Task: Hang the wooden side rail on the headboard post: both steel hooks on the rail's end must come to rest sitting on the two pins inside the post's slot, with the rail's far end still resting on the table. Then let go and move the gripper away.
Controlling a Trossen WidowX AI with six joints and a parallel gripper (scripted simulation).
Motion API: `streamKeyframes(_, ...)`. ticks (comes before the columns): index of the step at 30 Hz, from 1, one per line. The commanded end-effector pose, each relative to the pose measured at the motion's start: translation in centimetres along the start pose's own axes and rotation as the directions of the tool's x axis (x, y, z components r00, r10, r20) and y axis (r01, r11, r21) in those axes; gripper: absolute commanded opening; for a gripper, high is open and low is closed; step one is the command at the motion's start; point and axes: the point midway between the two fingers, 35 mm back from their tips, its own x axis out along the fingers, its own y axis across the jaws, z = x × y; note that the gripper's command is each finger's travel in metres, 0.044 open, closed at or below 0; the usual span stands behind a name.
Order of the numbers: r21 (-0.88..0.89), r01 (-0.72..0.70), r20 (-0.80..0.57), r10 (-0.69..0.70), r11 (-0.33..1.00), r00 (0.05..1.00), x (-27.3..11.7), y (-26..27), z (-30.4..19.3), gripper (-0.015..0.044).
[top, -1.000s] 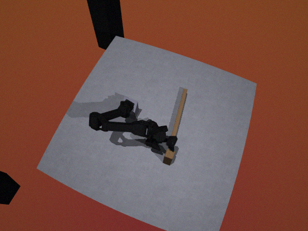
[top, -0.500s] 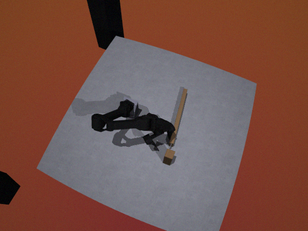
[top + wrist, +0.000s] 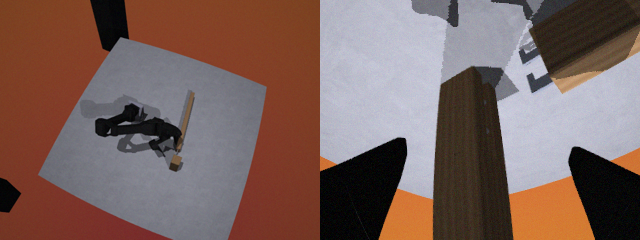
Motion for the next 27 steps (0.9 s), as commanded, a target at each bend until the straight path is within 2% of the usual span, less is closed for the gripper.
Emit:
streamKeyframes(1,-0.007,-0.004,0.000,0.004,1.000,1.000,0.0,0.0,0.1,0.0440)
streamKeyframes(5,0.010,-0.004,0.011,0.004,1.000,1.000,0.1,-0.2,-0.1,0.0440)
streamKeyframes(12,0.149,-0.046,0.124,0.028,0.988,0.992,0.4,-1.8,-2.0,0.0440)
streamKeyframes(27,0.329,-0.277,0.321,0.169,0.903,0.932,0.2,-3.8,-5.4,0.0440)
